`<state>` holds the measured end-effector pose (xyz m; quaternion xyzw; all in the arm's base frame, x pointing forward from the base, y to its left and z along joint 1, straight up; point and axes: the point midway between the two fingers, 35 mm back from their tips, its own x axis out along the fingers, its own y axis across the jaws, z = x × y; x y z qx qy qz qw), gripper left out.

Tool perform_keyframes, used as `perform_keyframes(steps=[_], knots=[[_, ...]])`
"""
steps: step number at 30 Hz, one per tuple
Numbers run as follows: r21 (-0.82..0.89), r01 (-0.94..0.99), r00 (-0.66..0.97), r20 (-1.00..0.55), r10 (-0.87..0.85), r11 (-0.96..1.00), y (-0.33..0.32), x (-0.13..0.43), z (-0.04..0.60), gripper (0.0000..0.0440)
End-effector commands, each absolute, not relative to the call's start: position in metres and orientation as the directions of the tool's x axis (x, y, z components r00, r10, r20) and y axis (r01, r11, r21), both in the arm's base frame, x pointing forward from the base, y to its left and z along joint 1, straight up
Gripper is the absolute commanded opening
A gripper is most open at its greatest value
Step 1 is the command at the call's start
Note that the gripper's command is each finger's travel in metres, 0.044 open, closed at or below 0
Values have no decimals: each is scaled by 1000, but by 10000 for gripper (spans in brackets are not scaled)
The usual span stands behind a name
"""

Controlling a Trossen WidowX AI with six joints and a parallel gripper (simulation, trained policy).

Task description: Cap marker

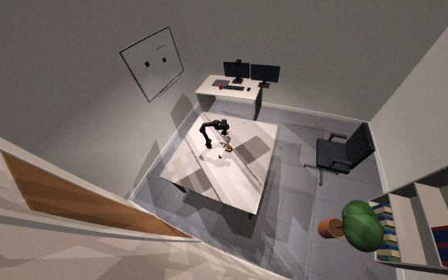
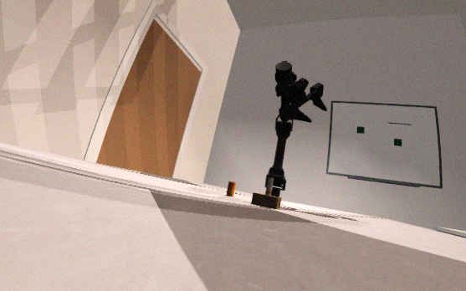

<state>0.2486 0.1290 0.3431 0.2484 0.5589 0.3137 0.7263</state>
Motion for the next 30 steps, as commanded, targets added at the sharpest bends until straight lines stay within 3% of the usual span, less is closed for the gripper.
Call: perform_keyframes(steps=[1,30], knots=[[697,-164,198,-670,716,698,119,254,339,326],[580,-22,328,-765,554,814,44,281,315,324]])
